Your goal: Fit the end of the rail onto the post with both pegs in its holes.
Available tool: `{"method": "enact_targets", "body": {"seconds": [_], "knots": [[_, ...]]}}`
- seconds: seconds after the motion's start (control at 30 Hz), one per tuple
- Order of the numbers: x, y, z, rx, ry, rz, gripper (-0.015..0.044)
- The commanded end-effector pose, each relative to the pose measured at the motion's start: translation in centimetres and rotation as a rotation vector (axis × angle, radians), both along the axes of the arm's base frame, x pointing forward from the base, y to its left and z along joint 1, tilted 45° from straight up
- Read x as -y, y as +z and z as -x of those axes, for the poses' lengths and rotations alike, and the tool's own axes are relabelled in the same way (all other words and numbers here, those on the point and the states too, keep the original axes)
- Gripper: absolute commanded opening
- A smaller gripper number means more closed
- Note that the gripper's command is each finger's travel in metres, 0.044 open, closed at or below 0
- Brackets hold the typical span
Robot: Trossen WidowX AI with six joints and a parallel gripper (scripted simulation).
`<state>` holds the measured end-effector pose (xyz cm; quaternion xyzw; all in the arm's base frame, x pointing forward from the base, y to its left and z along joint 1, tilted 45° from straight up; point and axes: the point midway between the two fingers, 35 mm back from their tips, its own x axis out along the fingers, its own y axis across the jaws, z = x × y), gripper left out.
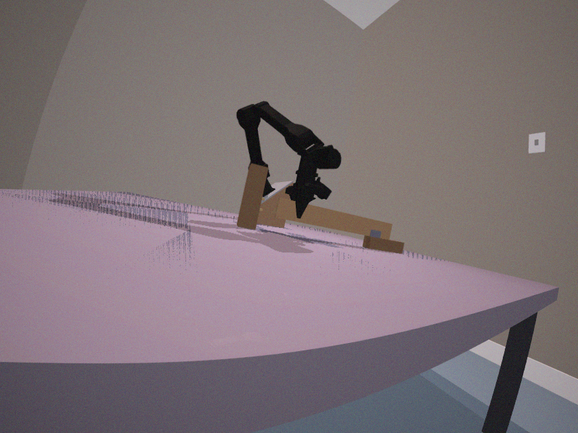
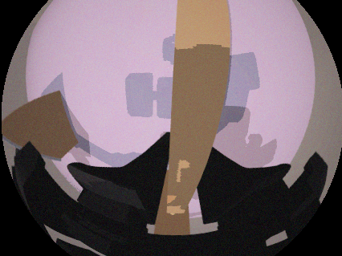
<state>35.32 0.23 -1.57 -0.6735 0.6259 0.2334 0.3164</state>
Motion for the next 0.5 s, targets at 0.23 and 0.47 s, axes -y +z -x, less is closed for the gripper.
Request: {"method": "enact_targets", "body": {"seconds": [0.23, 0.47], "knots": [[0.16, 0.50, -0.10, 0.006, 0.007, -0.003, 0.0000], [0.35, 0.62, -0.09, 0.006, 0.007, -0.003, 0.0000]]}}
